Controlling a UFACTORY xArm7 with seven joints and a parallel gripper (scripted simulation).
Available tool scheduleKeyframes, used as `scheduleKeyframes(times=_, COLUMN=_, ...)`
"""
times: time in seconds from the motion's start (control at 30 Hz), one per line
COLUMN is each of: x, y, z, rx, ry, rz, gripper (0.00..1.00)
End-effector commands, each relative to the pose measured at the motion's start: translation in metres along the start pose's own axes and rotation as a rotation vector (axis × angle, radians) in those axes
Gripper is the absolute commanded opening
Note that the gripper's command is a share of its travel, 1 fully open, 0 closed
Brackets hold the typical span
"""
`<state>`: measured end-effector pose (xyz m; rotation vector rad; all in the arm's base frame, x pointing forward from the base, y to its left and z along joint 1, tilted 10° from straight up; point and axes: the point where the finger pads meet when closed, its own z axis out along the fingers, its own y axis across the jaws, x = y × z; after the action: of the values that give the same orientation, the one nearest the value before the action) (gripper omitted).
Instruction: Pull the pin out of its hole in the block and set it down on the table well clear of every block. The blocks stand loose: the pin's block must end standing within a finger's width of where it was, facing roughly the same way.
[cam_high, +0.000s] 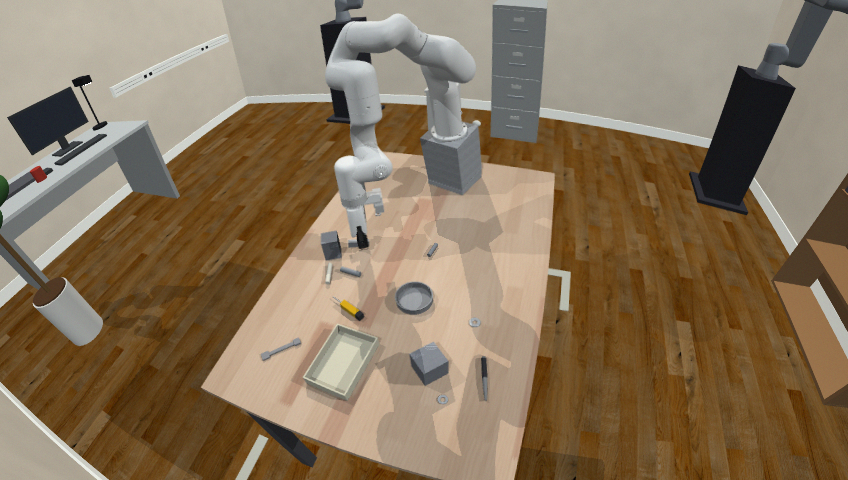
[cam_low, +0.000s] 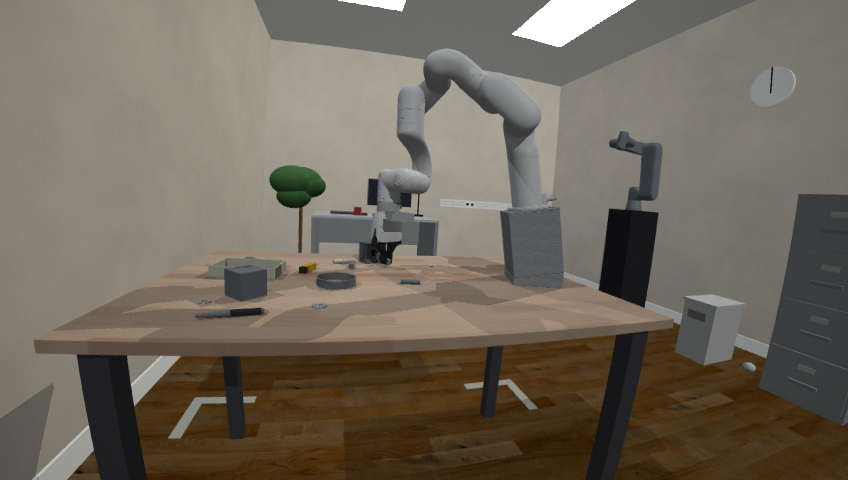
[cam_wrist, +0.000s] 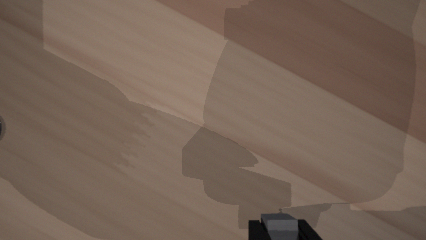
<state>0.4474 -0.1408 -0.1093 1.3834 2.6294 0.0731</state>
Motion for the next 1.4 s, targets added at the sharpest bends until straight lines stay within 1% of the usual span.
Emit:
scheduleKeyframes(times=0.0, x=-0.0016, y=0.0007, z=-0.0009, rx=-0.001, ry=-0.003, rz=0.000, gripper=0.00)
scheduleKeyframes(times=0.4, x=0.0068, y=0.0015, z=0.0004, rx=-0.004, ry=-0.001, rz=0.000, gripper=0.00)
scheduleKeyframes(times=1.07, x=0.0043, y=0.0007, z=0.0000, rx=-0.001, ry=-0.002, rz=0.000, gripper=0.00)
scheduleKeyframes(times=1.37, x=0.0017, y=0.0001, z=-0.0053, rx=0.000, ry=0.017, rz=0.001, gripper=0.00)
